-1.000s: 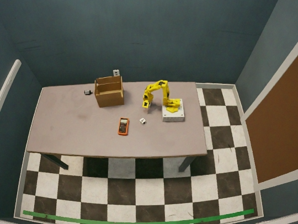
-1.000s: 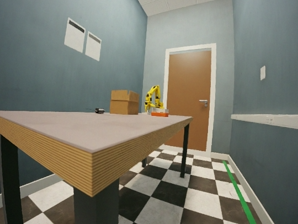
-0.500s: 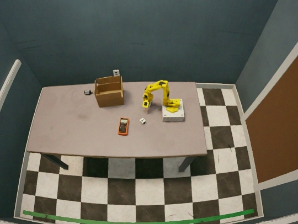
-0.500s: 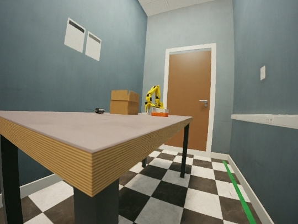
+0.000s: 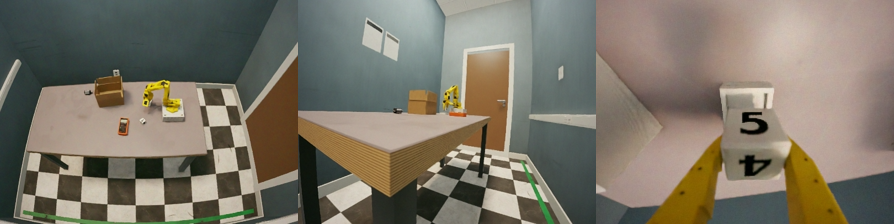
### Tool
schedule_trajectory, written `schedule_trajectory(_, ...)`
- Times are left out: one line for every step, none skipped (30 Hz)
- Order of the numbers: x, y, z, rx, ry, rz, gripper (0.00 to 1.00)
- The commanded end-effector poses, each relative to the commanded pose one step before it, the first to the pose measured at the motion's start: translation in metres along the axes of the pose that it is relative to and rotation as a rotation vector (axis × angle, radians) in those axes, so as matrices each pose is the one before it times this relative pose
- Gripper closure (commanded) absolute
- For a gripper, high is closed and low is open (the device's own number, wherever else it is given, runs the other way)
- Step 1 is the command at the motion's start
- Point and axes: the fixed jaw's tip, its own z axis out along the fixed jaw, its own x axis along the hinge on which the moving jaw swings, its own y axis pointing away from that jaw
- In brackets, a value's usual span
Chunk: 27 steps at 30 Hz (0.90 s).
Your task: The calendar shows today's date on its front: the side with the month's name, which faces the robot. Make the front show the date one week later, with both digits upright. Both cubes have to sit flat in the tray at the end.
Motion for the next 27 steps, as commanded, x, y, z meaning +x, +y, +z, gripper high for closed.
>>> schedule_trajectory(0.00064,0.00125,-0.008043,0.00823,-0.00128,0.01371,1.00)
schedule_trajectory(0.00002,0.00070,-0.001852,0.00000,0.00000,0.00000,1.00)
schedule_trajectory(0.00002,0.00068,-0.001744,0.00000,-0.00003,0.00000,1.00)
schedule_trajectory(0.00001,0.00065,-0.001600,0.00000,0.00000,0.00000,1.00)
schedule_trajectory(0.00001,0.00060,-0.001437,0.00000,0.00000,0.00000,1.00)
schedule_trajectory(0.00001,0.00055,-0.001263,0.00000,0.00000,0.00000,1.00)
schedule_trajectory(0.00001,0.00047,-0.001071,0.00000,0.00000,0.00000,1.00)
schedule_trajectory(0.00001,0.00040,-0.000872,0.00000,0.00000,0.00000,1.00)
schedule_trajectory(0.00000,0.00031,-0.000680,0.00000,0.00000,0.00000,1.00)
schedule_trajectory(0.00000,0.00023,-0.000493,0.00000,-0.00003,0.00000,1.00)
schedule_trajectory(0.00000,0.00015,-0.000319,0.00000,0.00000,0.00000,1.00)
schedule_trajectory(0.00000,0.00008,-0.000174,0.00000,0.00000,0.00000,1.00)
schedule_trajectory(0.00000,0.00003,-0.000072,0.00000,0.00000,0.00000,1.00)
schedule_trajectory(0.00000,0.00001,-0.000012,0.00000,0.00000,0.00000,1.00)
schedule_trajectory(0.00000,0.00000,0.000000,0.00000,0.00000,0.00000,1.00)
schedule_trajectory(0.00000,0.00000,0.000000,0.00000,0.00000,0.00000,1.00)
schedule_trajectory(-0.00002,-0.00002,0.000008,0.00002,0.00001,-0.00013,1.00)
schedule_trajectory(-0.00013,-0.00010,0.000023,0.00000,0.00004,-0.00088,1.00)
schedule_trajectory(-0.00033,-0.00025,0.000070,0.00000,0.00007,-0.00223,1.00)
schedule_trajectory(-0.00060,-0.00046,0.000122,0.00003,0.00008,-0.00405,1.00)
schedule_trajectory(-0.00092,-0.00070,0.000198,0.00003,0.00019,-0.00619,1.00)
schedule_trajectory(-0.00127,-0.00097,0.000273,0.00006,0.00023,-0.00851,1.00)
schedule_trajectory(-0.00165,-0.00124,0.000361,0.00006,0.00030,-0.01096,1.00)
schedule_trajectory(-0.00202,-0.00151,0.000466,0.00006,0.00035,-0.01335,1.00)
schedule_trajectory(-0.00240,-0.00177,0.000565,0.00009,0.00042,-0.01567,1.00)
schedule_trajectory(-0.00276,-0.00199,0.000682,0.00009,0.00049,-0.01778,1.00)
schedule_trajectory(-0.00309,-0.00219,0.000793,0.00012,0.00050,-0.01966,1.00)
